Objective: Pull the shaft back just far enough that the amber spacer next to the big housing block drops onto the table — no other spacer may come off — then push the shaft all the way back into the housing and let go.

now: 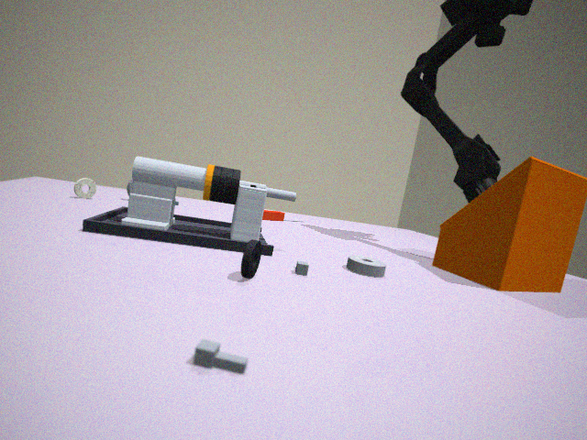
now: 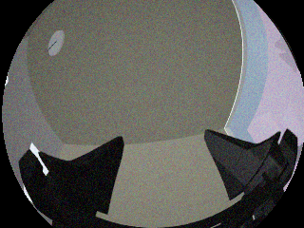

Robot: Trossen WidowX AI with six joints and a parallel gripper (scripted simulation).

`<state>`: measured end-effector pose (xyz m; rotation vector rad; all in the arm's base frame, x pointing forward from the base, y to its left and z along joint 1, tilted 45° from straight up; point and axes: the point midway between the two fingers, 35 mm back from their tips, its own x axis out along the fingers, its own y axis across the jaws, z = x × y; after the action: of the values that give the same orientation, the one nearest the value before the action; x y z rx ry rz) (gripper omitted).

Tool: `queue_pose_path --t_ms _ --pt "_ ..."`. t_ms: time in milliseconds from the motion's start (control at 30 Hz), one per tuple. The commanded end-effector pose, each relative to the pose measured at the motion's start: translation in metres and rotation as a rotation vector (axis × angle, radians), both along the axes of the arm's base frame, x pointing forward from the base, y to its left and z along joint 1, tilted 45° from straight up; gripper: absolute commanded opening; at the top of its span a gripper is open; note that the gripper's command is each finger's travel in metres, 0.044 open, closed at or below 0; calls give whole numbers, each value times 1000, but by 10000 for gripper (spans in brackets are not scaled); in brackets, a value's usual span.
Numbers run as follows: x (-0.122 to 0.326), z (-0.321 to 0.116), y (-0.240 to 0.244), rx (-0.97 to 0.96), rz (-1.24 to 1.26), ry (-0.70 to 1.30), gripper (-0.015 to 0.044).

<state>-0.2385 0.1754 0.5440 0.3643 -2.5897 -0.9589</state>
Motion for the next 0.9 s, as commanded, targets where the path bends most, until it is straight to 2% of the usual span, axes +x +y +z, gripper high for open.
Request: queue_pose_path --t_ms 0,167,433,667,867 --pt "1 0 1 -7 -2 -1 426" --pt "11 0 17 -177 -28 -21 440" --pt "54 -11 101 -932 -53 43 440" --pt "119 -33 172 -1566 46 280 440" --pt "191 -62 219 -1989 268 604 440"
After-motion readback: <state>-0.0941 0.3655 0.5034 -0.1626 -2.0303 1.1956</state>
